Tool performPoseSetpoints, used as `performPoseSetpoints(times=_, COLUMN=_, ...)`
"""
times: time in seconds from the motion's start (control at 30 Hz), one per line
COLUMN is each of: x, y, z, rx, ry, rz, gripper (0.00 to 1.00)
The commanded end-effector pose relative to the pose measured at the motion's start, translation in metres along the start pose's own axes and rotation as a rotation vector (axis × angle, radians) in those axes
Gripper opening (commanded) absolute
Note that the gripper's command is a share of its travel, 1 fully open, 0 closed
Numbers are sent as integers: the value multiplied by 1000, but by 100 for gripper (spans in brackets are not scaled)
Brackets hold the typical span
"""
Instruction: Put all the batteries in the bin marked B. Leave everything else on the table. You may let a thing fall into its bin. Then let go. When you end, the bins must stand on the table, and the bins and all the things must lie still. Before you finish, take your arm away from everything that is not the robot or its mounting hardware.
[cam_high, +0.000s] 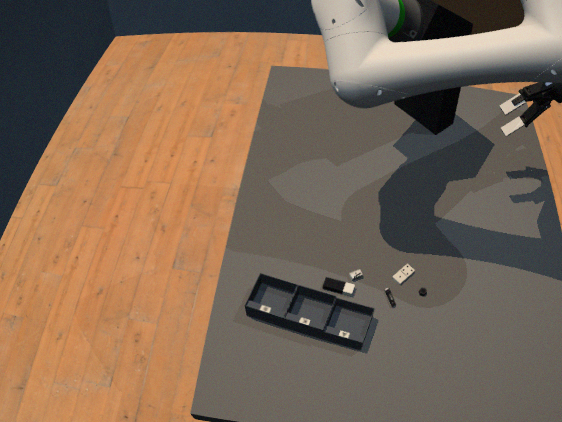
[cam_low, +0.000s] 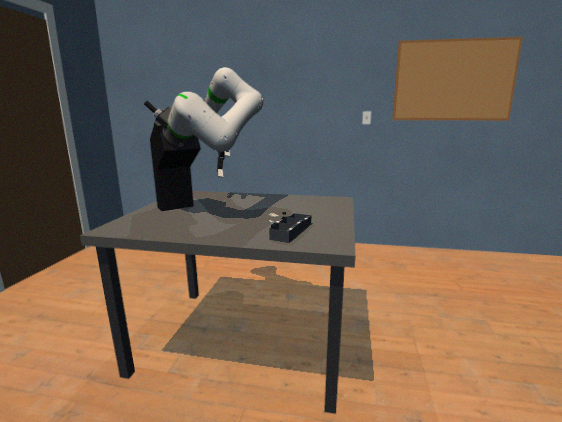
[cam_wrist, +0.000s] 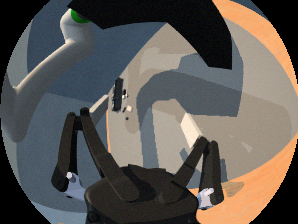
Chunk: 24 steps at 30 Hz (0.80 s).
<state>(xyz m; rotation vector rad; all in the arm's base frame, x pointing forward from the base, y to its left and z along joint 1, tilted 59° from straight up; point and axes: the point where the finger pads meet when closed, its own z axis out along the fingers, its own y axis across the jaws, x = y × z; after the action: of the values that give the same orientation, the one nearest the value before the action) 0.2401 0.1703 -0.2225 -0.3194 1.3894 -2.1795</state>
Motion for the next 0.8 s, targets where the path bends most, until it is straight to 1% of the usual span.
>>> performPoseSetpoints(times=0.0, x=0, y=0, z=0, rx=0, ry=0, rz=0, gripper=100)
performPoseSetpoints(times=0.53, x=0, y=0, z=0, rx=0, ry=0, rz=0, gripper=100)
performPoseSetpoints(times=0.57, x=2, y=-7, z=-4, rx=0, ry=0, rz=0, gripper=5)
performPoseSetpoints(times=0.6, x=4, y=-14, z=-8, rx=0, ry=0, rz=0, gripper=5)
performPoseSetpoints(times=0.67, x=5, y=-16, z=-9, rx=0, ry=0, rz=0, gripper=5)
performPoseSetpoints(times=0.7, x=2, y=-20, z=-3, rx=-2, ry=-27, rz=-42, gripper=5)
performPoseSetpoints(times=0.77, x=-9, y=-25, z=-9, rx=-29, ry=-2, rz=51, gripper=5)
